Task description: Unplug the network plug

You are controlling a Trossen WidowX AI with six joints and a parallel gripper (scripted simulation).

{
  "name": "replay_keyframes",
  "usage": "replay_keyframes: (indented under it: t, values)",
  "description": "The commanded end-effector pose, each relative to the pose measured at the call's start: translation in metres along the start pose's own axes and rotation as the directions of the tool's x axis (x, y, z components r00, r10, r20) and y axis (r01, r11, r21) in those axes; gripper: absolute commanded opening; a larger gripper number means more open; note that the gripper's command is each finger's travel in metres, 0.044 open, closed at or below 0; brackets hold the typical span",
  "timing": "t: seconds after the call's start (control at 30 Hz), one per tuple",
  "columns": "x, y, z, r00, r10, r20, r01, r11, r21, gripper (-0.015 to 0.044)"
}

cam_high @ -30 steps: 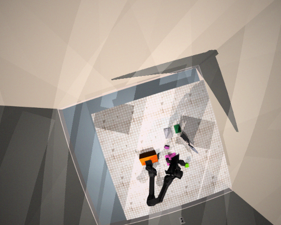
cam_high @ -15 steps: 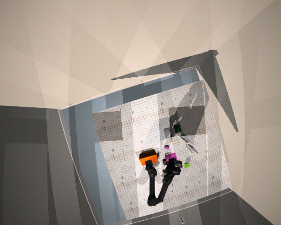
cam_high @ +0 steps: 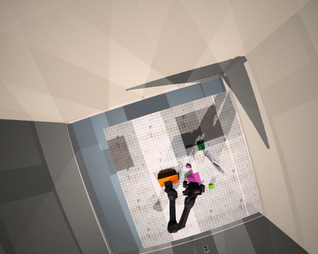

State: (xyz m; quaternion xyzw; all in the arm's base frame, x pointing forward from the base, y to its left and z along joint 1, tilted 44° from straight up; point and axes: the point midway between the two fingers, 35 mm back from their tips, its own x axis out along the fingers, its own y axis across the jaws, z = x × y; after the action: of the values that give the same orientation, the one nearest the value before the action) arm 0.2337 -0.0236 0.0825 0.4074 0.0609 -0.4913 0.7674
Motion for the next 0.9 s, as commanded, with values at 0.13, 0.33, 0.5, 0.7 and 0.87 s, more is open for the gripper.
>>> replay_keyframes:
  t: [0.13, 0.33, 0.5, 0.7, 0.87]
  values:
    - [0.005, -0.003, 0.001, 1.000, 0.000, 0.013, 0.000, 1.000, 0.005, 0.0000]
    - [0.010, -0.006, 0.000, 1.000, -0.002, 0.011, 0.002, 1.000, 0.006, 0.0000]
    - [0.015, -0.009, -0.001, 1.000, -0.004, 0.010, 0.004, 1.000, 0.006, 0.0000]
    - [0.020, -0.012, -0.001, 1.000, -0.005, 0.008, 0.005, 1.000, 0.006, 0.0000]
    - [0.024, -0.015, -0.002, 1.000, -0.006, 0.008, 0.006, 1.000, 0.007, 0.0000]
